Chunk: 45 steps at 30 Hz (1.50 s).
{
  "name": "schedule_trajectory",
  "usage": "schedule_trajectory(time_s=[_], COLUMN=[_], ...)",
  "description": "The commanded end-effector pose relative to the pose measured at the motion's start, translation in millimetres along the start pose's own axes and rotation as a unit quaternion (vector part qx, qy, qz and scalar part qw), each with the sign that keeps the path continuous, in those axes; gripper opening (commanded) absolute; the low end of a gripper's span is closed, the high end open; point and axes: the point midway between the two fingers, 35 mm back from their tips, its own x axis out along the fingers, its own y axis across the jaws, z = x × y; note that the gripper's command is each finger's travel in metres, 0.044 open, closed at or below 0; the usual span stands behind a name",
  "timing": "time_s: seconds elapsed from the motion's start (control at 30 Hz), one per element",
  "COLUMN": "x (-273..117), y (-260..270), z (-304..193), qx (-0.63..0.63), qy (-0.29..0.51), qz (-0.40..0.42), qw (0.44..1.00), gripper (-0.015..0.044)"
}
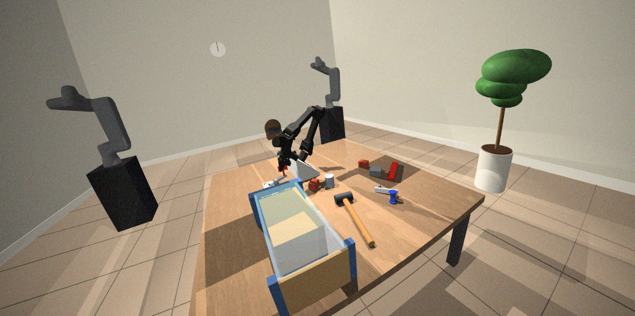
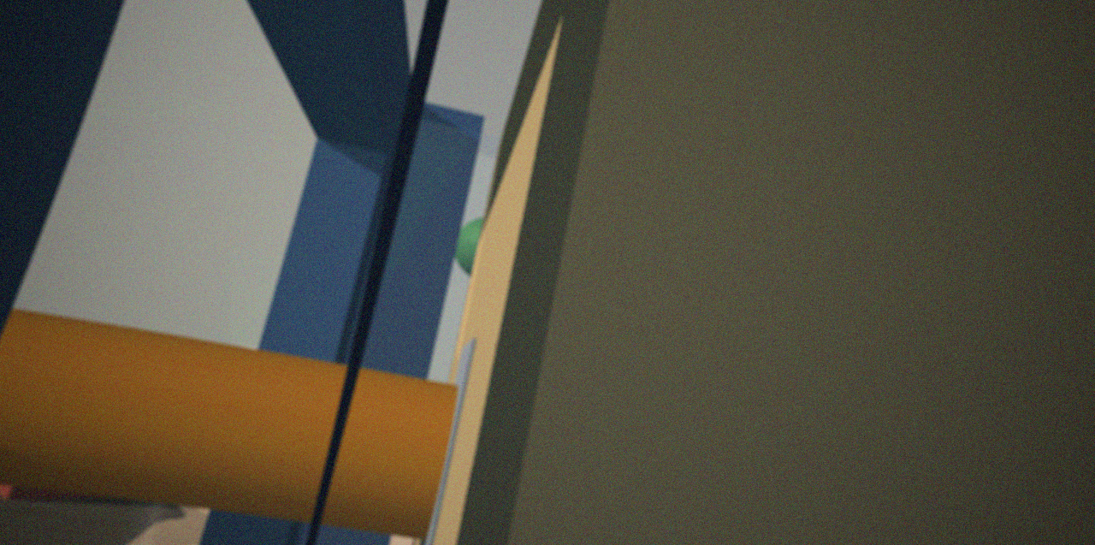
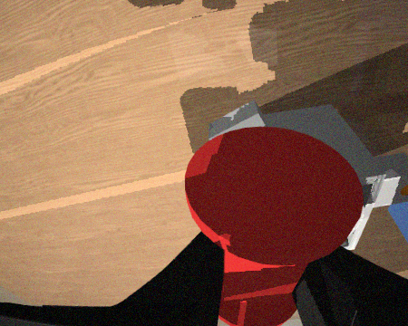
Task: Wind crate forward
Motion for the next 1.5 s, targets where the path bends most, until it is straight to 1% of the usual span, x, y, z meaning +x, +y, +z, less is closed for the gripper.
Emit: schedule_trajectory(time_s=[0.0, 1.47], x=[5.2, 20.2], y=[12.8, 39.3], z=[-7.4, -44.3], qx=[0.007, 0.007], qy=[0.009, 0.011], qz=[0.017, 0.017], qw=[1.0, 1.0], gripper=[0.0, 0.0])
